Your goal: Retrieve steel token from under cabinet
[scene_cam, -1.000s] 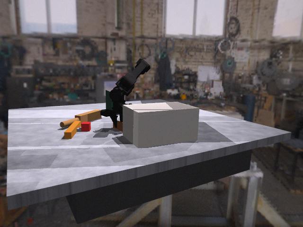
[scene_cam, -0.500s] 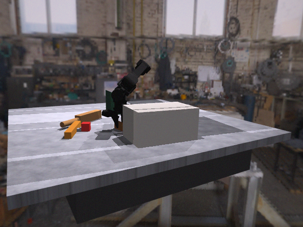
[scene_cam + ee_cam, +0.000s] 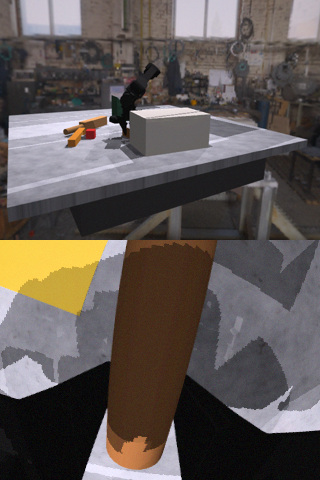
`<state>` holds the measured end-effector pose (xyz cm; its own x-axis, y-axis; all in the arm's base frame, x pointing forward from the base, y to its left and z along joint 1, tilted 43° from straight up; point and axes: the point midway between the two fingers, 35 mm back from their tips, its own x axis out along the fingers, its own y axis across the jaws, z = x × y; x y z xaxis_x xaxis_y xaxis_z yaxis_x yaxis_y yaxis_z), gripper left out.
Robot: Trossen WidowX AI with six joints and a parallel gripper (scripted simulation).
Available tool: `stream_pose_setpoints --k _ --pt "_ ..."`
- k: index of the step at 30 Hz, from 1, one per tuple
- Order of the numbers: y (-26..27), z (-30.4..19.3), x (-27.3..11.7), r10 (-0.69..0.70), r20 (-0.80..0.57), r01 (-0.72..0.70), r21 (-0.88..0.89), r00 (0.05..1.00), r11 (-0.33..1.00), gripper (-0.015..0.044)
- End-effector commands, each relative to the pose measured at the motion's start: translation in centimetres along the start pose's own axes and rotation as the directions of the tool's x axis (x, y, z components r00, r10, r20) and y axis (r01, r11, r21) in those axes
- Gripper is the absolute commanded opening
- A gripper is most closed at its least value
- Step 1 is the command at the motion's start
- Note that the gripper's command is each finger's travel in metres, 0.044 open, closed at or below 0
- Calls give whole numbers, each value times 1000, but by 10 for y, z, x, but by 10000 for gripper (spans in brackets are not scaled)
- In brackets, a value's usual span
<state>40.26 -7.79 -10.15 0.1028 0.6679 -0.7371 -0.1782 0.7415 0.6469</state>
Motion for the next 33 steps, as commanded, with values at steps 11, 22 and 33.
stream_pose_setpoints --k 11,22,33 --pt "19 2 1 8 1 -8 -5 1000 1000 0" --pt "30 2 1 9 1 -9 -5 1000 1000 0" --pt "41 1 1 9 1 -9 -5 1000 1000 0"
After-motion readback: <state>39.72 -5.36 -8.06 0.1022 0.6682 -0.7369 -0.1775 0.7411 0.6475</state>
